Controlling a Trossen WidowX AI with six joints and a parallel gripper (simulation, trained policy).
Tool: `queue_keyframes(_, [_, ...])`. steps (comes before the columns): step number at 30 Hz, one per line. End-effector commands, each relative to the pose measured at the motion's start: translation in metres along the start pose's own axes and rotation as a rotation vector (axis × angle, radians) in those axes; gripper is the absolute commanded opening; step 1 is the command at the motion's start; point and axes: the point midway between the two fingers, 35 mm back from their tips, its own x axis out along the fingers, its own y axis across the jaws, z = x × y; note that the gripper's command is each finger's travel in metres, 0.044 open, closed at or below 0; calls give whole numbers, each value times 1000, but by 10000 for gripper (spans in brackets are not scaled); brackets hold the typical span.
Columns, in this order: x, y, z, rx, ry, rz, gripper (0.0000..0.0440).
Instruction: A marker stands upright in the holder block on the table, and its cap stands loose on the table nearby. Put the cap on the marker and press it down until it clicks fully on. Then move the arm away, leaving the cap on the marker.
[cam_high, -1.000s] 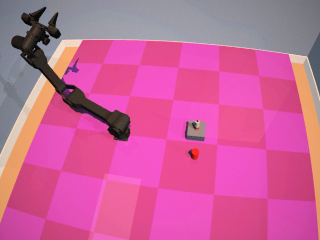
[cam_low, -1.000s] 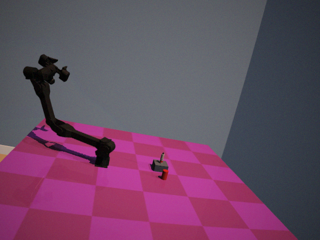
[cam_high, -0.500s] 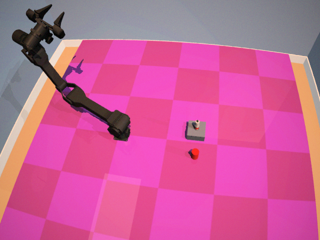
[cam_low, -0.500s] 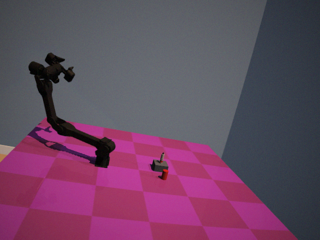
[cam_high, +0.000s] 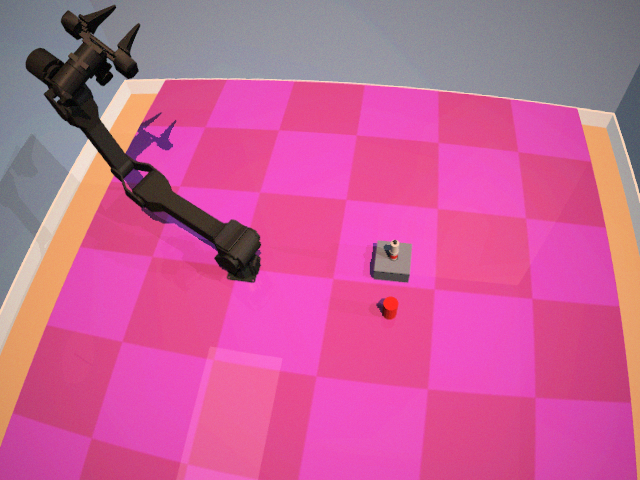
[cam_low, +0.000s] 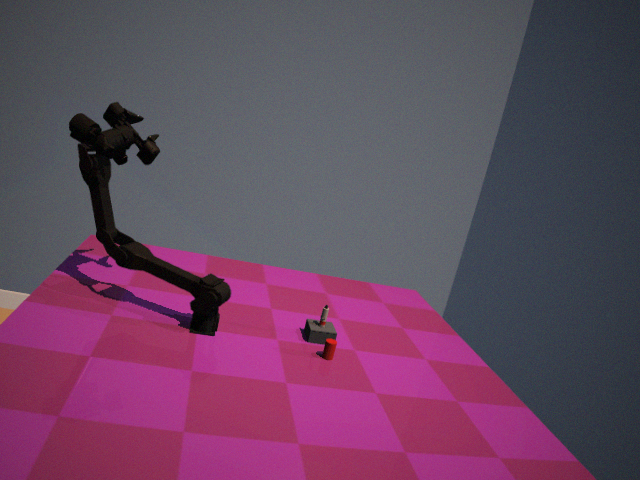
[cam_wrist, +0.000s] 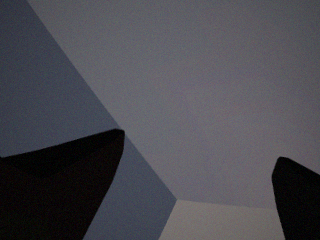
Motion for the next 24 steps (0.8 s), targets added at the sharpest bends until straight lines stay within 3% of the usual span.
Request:
queue_keyframes(1, [5,11,-15,42,1,27,319])
queue_keyframes(24, [17,55,-54,177,2,127,319])
